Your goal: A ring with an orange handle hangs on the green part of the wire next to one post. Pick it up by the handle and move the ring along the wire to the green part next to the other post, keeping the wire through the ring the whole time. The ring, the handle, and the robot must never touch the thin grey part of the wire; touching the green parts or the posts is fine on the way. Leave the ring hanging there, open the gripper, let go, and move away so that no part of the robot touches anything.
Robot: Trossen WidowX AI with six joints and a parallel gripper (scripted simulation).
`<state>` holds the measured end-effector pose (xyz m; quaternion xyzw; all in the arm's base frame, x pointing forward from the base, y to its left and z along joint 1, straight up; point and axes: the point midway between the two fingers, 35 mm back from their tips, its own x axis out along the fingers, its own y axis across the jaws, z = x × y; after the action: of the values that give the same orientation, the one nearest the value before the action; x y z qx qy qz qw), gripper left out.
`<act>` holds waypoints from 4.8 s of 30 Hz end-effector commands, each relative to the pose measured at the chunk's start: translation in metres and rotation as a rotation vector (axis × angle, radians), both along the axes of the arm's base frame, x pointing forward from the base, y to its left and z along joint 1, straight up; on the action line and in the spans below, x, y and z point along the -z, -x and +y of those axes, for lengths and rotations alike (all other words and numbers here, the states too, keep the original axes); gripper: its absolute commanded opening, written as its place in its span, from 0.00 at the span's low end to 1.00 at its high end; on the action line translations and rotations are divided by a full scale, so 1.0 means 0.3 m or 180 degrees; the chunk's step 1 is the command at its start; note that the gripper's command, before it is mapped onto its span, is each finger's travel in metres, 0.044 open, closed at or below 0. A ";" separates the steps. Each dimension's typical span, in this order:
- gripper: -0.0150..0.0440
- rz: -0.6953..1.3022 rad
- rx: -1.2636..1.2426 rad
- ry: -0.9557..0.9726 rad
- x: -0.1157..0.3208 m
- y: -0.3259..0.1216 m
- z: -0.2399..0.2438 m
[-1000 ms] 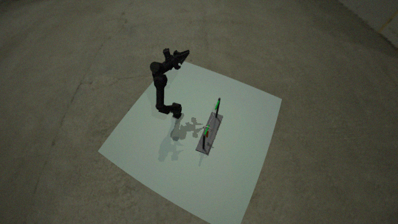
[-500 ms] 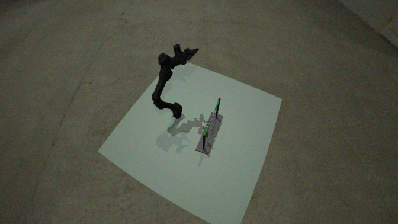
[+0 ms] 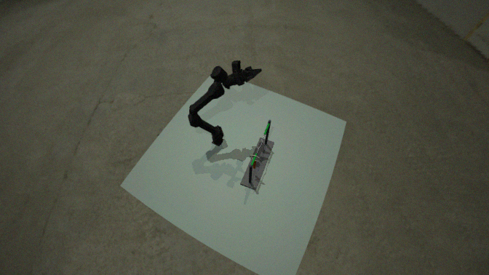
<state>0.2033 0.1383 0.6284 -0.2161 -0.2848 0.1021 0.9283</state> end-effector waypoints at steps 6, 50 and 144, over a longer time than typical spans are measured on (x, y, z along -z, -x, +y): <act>0.53 0.0055 0.0404 0.0063 0.106 -0.203 -0.063; 0.53 0.0910 0.2301 -0.0335 0.847 -0.450 -1.224; 0.53 0.2129 0.0452 -0.1243 1.652 -0.415 -0.825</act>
<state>0.3214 -0.1092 0.1322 -0.0097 0.0369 0.0484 0.9981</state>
